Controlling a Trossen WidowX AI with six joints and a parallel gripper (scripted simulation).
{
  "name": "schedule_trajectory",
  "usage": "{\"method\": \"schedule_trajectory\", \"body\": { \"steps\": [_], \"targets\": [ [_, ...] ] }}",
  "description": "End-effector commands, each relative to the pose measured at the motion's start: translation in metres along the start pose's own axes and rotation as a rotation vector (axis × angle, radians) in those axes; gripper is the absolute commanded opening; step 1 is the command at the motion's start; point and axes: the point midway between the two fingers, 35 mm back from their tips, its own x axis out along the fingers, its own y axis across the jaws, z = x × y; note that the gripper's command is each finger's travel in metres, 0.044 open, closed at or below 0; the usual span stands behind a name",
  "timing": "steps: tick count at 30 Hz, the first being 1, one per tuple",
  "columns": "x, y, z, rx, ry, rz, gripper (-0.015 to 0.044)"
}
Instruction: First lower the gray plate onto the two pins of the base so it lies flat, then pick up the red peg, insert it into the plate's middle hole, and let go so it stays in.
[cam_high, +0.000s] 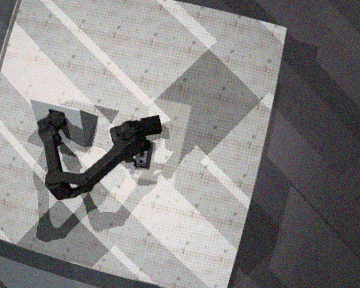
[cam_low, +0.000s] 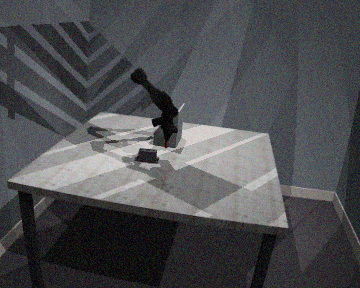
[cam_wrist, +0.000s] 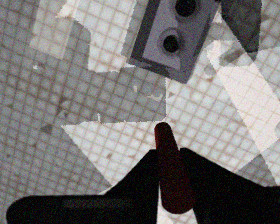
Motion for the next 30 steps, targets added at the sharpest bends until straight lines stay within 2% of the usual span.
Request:
{"method": "schedule_trajectory", "body": {
  "steps": [1,30],
  "targets": [
    [-0.001,-0.002,0.016,0.006,-0.005,0.0,0.0],
    [0.001,-0.024,0.095,0.015,-0.031,-0.021,0.0]
  ]
}}
